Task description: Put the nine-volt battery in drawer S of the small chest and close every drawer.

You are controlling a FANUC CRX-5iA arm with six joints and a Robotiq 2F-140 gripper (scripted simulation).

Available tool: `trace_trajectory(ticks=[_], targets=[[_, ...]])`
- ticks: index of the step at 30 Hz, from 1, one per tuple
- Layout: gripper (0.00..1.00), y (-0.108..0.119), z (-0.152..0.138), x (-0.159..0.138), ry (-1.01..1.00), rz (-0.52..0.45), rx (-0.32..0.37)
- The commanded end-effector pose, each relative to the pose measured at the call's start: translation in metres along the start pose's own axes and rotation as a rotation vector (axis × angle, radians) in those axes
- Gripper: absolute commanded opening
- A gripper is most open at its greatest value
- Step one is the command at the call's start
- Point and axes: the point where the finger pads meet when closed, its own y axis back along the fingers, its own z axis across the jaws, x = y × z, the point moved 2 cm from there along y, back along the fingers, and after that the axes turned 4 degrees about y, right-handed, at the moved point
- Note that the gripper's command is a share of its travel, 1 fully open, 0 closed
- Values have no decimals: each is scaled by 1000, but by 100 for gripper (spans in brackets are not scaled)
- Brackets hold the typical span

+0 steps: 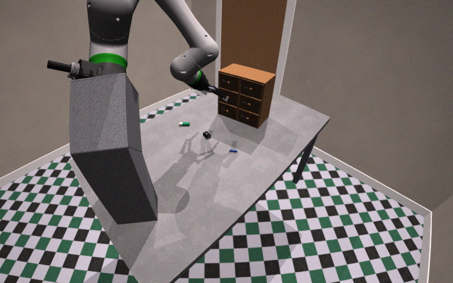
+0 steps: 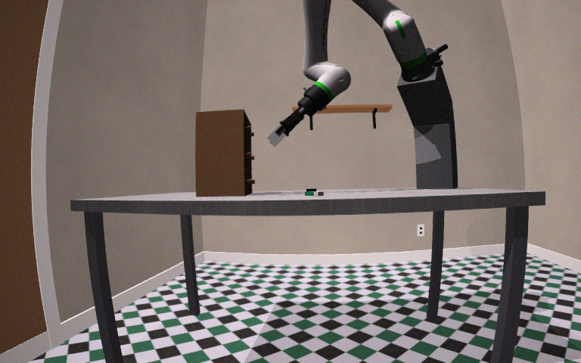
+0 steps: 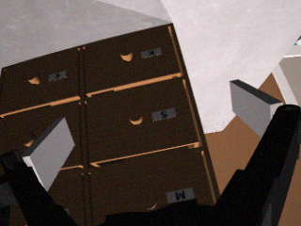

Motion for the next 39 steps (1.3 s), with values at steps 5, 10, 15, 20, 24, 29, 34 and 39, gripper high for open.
trace_trajectory(ticks=[5,10,15,20,24,29,34,39], targets=[[100,-27,10,12,3,-286,-13],[100,-32,10,13,3,-333,-9],[100,-39,11,14,2,-388,-6],[100,-43,11,14,1,-415,-4],[100,-43,11,15,1,-420,-3],[100,-43,11,15,1,-420,-3],[100,-44,11,15,1,-420,-3],[100,-46,11,18,1,-420,-3]])
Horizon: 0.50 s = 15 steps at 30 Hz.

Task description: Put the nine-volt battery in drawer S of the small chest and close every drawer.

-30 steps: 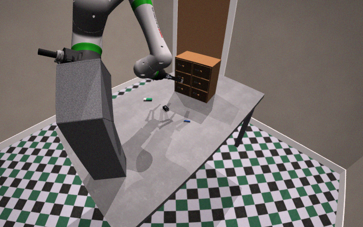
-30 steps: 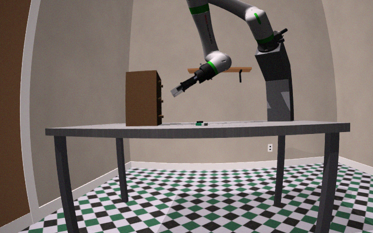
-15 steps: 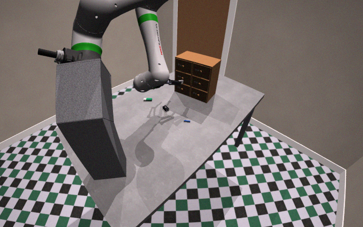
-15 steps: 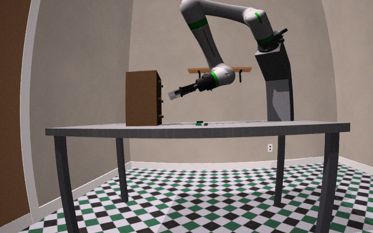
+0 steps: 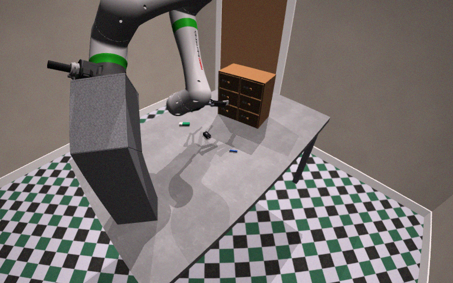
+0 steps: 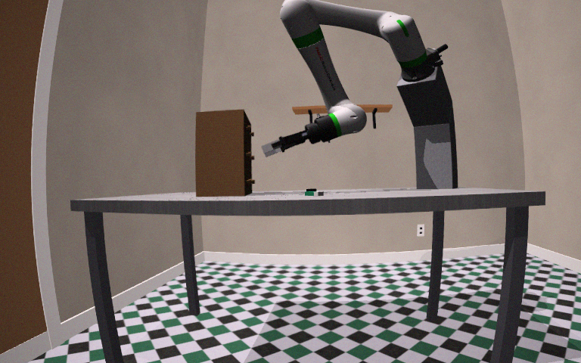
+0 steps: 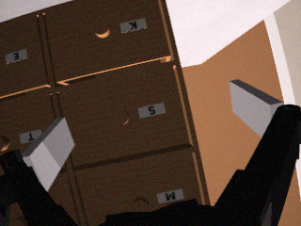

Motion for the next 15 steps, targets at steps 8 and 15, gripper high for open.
trace_trajectory(ticks=[8,15], targets=[[100,-1,0,3,0,0,0],[100,-1,0,3,0,0,0]])
